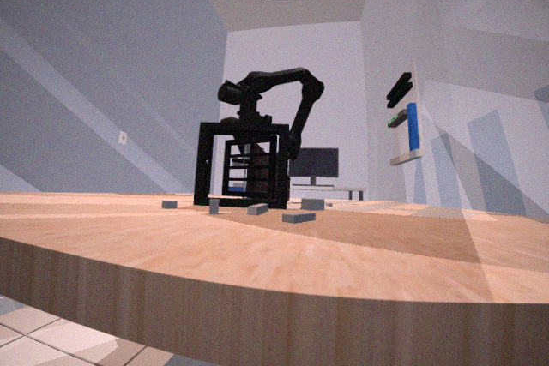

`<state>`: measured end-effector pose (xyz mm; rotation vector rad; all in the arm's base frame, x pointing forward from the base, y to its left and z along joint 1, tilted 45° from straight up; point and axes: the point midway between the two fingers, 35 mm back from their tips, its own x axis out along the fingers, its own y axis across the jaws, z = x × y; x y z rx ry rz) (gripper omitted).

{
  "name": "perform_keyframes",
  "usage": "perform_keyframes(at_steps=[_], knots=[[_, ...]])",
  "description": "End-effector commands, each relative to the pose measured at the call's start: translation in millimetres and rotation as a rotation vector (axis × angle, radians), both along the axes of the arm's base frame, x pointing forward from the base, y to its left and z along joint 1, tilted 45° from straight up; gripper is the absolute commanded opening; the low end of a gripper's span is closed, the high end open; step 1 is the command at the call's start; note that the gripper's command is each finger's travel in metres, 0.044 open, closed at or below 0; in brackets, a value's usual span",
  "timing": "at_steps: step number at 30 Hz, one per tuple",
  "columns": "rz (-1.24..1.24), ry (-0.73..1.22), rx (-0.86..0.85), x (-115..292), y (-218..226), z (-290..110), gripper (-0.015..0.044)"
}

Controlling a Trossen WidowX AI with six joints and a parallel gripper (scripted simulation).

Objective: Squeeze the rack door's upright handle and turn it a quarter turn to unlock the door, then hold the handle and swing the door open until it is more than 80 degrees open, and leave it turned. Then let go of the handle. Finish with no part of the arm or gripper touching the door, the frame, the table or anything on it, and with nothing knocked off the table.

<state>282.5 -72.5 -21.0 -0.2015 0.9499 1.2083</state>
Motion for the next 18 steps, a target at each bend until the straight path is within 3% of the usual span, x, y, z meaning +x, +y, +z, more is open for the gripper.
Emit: perform_keyframes(at_steps=[1,18], knots=[[-0.051,0.041,-0.001,-4.6,3.2,4.3,0.0016],[-0.253,0.242,0.013,-31.4,29.0,27.4,0.0016]])
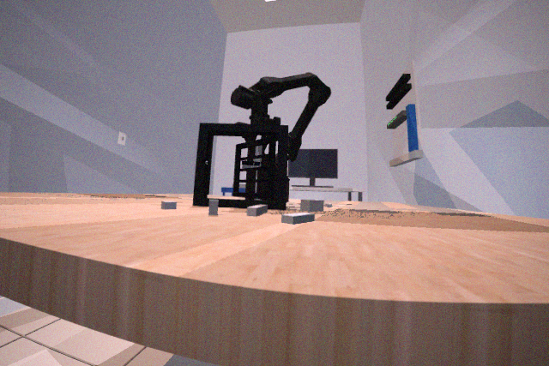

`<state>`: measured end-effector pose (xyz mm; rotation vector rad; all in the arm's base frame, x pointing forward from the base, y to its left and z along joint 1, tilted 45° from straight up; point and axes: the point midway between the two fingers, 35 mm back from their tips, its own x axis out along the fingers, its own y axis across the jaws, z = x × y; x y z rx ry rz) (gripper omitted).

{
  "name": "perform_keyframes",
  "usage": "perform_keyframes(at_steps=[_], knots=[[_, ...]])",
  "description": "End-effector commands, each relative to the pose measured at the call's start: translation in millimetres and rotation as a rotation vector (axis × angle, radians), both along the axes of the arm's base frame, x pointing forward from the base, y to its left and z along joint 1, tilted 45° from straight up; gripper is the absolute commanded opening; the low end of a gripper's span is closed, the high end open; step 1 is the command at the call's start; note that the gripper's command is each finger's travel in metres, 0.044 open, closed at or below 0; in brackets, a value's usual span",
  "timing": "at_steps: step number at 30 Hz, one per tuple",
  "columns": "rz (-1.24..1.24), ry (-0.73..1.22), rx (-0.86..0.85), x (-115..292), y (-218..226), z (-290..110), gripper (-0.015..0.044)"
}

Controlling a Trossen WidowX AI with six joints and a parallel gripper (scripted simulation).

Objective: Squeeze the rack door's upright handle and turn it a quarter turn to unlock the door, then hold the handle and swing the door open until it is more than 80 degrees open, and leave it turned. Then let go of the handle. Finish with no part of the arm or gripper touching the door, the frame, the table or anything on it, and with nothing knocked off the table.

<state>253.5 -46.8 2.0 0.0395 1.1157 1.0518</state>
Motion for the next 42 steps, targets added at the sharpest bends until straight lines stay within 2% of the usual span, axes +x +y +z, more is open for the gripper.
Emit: perform_keyframes(at_steps=[1,42], knots=[[-0.051,0.044,-0.001,-3.6,4.9,5.9,0.0016],[-0.481,0.473,0.027,-21.0,70.8,69.4,0.0016]])
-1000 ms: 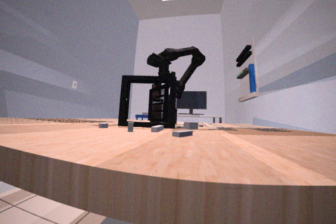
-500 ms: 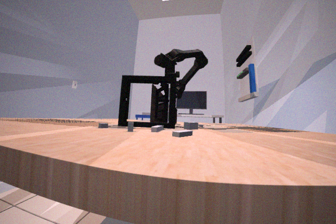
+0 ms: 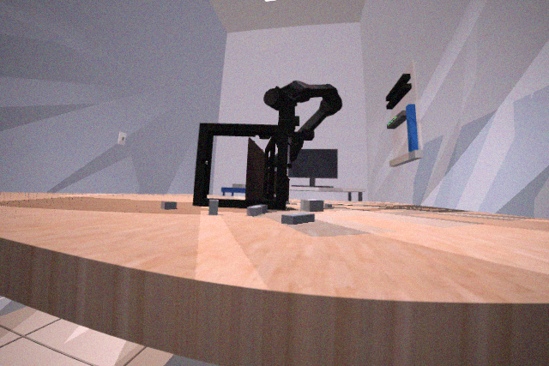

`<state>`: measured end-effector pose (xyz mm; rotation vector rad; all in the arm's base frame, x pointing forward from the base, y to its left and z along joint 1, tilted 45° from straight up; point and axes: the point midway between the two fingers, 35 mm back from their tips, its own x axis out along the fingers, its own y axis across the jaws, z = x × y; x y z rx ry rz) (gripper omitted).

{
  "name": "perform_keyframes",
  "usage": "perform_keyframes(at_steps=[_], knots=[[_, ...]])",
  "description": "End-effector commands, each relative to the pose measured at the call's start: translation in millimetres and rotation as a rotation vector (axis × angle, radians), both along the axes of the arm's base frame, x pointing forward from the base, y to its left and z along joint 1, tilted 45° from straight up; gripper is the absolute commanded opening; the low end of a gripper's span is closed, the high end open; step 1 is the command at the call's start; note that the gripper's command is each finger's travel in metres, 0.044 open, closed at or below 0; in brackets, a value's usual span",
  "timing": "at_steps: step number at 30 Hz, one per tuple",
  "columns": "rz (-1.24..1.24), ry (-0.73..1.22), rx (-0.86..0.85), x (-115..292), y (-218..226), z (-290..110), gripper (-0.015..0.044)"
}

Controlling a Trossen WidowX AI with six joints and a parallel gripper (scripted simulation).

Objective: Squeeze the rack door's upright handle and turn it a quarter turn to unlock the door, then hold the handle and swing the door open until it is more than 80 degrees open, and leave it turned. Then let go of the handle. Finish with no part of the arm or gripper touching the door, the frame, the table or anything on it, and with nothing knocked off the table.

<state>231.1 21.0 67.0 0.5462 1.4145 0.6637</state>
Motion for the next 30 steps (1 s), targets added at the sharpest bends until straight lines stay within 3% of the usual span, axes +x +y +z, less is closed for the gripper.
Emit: perform_keyframes(at_steps=[1,21,30], knots=[[-0.041,0.031,0.000,1.6,4.4,5.7,0.0016],[-0.118,0.108,0.006,3.3,16.5,17.9,0.0016],[-0.118,0.108,0.006,3.3,16.5,17.9,0.0252]])
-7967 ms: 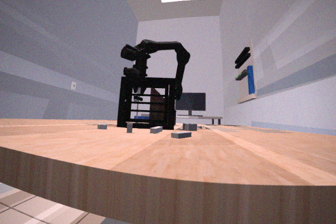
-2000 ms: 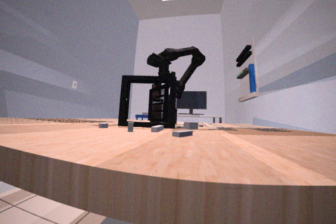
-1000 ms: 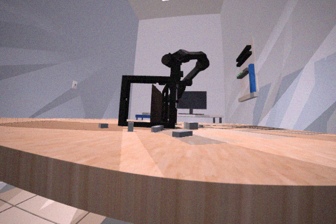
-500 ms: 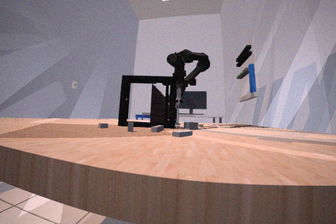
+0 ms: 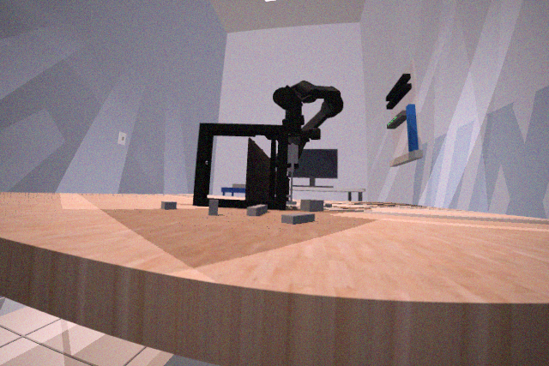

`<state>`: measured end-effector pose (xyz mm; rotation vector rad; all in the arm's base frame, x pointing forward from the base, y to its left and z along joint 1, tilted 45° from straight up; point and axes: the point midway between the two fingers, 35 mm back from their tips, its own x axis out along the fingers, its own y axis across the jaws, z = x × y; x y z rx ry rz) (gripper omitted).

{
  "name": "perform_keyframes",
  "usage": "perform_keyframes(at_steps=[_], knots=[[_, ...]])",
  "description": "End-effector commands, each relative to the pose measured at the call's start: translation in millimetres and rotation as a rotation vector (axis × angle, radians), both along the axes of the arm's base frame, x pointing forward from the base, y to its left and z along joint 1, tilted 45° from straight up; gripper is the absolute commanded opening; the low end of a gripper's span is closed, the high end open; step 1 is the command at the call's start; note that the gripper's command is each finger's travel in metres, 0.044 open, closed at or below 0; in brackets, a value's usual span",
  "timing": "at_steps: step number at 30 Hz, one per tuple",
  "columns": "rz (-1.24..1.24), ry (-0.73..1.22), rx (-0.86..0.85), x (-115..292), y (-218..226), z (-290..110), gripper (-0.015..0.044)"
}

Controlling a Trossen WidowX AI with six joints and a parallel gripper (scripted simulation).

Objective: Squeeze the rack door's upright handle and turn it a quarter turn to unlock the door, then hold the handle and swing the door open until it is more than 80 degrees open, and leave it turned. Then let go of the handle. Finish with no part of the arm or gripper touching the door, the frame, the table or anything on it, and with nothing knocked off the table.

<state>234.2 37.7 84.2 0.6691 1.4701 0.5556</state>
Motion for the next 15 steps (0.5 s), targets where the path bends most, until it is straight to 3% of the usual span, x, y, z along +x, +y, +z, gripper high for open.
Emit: perform_keyframes(at_steps=[1,15], knots=[[-0.005,0.001,-0.001,0.2,-0.1,0.7,0.0278],[-0.008,0.003,-0.006,1.2,-12.9,11.8,0.0288]])
